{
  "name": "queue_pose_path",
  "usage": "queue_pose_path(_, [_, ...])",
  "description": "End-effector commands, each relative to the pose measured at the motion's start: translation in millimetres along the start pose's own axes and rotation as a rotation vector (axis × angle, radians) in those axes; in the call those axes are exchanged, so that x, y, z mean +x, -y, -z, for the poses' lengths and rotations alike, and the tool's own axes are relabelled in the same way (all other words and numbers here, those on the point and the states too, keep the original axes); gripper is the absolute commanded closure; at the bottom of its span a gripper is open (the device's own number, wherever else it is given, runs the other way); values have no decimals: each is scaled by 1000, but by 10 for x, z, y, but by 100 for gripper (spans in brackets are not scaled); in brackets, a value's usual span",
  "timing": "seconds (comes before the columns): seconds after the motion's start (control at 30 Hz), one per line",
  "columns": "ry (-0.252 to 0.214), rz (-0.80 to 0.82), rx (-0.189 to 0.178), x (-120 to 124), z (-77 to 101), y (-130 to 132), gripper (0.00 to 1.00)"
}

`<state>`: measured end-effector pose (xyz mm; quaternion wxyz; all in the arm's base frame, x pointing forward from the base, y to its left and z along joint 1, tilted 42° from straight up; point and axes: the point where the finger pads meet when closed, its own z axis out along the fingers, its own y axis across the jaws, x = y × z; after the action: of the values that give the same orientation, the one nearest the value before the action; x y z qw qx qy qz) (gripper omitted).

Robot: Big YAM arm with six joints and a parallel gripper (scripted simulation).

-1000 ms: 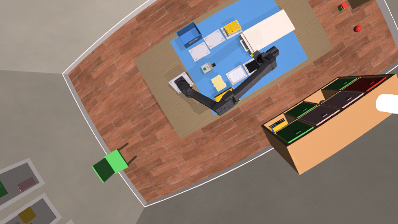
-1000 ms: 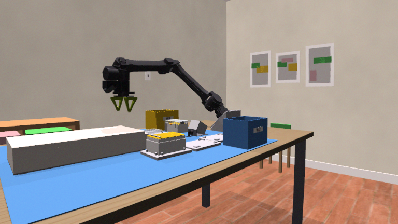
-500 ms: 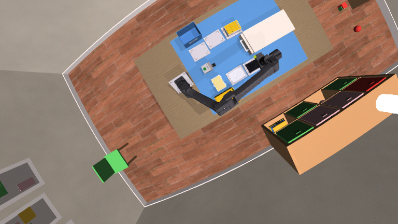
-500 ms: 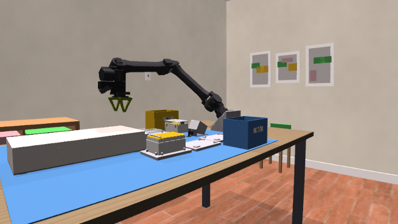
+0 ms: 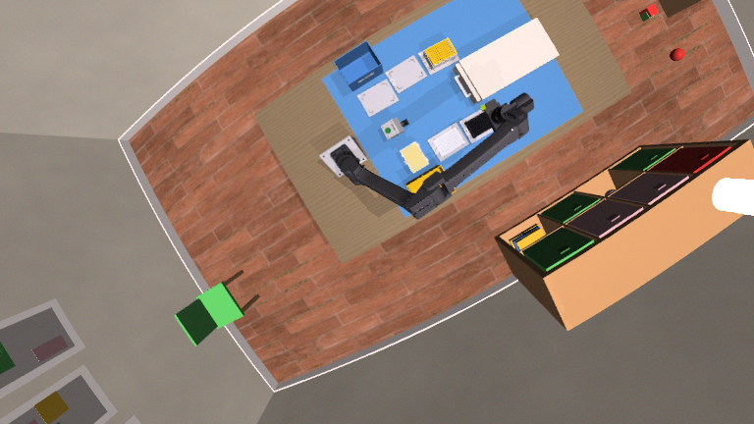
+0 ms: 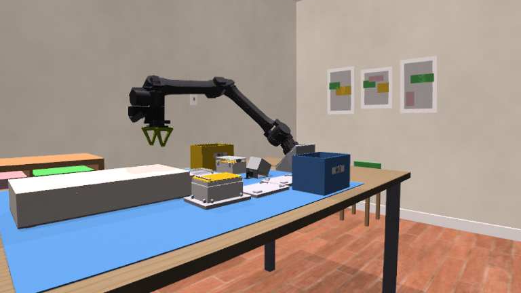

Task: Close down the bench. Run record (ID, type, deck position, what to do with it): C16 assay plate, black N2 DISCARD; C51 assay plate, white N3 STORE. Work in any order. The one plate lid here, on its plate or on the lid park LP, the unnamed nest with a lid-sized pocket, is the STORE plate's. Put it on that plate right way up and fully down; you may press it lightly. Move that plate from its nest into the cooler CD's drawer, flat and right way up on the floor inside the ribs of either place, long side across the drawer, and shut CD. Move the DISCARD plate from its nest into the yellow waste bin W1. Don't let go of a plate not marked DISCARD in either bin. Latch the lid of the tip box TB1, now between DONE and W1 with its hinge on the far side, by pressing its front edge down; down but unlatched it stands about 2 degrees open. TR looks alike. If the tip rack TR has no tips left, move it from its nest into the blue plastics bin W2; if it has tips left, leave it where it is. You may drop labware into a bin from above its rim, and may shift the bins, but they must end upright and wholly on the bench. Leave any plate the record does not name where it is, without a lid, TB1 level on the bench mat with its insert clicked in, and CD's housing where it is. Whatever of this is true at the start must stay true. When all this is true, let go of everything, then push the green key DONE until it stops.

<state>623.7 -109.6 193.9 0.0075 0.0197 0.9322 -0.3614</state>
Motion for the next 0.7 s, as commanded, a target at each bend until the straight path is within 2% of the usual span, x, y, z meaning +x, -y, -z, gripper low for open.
queue_pose_path(0.0, [-7, 9, 2, -3, 16, -73, 0])
queue_pose_path(0.53, [-7, 9, 2, -3, 16, -73, 0])
queue_pose_path(0.6, [-10, -1, 2, -9, -109, -1, 0])
queue_pose_path(0.67, [-7, 3, 2, -16, -136, -1, 0])
